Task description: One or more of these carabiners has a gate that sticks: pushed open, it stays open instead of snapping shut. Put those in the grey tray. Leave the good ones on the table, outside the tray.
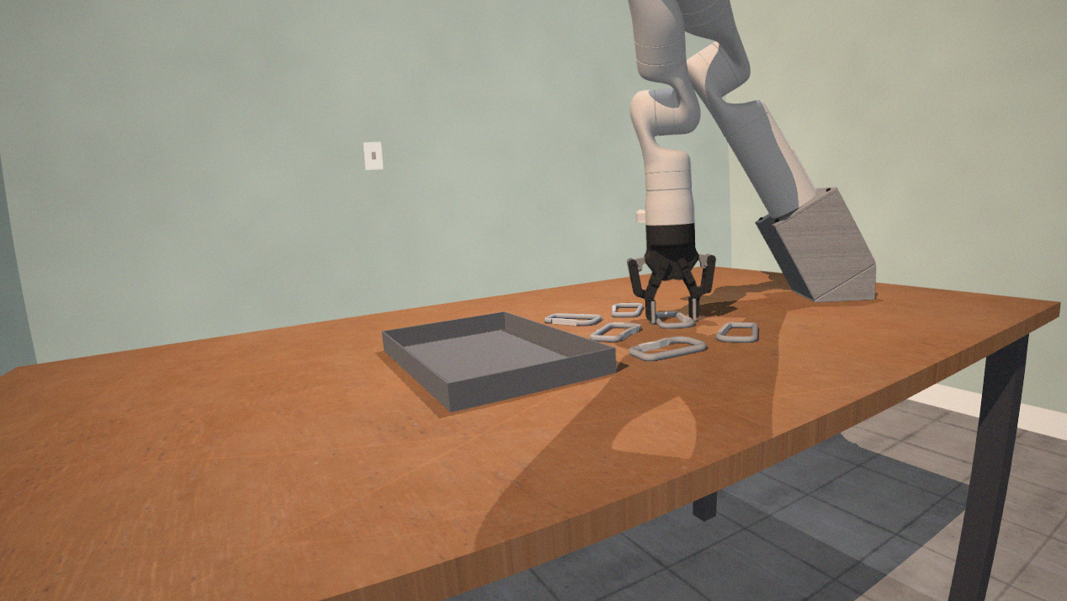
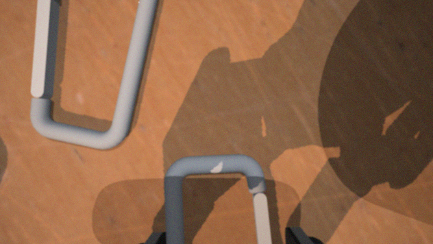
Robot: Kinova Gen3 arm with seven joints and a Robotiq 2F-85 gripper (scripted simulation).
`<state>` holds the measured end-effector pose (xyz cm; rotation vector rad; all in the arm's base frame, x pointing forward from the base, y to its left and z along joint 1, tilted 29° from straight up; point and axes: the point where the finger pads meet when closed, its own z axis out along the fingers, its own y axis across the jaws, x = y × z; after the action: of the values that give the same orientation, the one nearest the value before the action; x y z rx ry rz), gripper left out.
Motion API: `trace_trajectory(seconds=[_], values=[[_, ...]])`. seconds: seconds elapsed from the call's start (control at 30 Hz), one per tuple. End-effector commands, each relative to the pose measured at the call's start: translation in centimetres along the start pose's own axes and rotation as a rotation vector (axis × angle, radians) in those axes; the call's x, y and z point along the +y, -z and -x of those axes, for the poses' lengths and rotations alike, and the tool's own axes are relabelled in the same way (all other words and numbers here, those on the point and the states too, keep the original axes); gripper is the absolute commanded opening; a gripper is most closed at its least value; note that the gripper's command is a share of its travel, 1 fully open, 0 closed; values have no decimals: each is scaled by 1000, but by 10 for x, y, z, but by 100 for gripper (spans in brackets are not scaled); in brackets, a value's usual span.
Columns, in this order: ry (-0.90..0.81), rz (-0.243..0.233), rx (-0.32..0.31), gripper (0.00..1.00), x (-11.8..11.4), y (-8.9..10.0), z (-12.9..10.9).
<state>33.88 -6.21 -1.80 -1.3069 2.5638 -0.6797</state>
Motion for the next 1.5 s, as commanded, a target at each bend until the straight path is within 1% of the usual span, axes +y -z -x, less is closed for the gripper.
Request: trace_trajectory(seconds=[0.0,0.2,0.23,0.77,0.8,1.33,1.37,1.47], values=[[1,0,0,67,0,-1,0],[1,0,0,67,0,-1,0],[0,0,-1,63,0,0,0],[0,0,-1,63,0,0,0],[-1,0,-1,59,0,1,0],[-1,0,-1,59,0,1,0],[-1,0,-1,57,0,2,0],[-1,0,-1,57,0,2,0]])
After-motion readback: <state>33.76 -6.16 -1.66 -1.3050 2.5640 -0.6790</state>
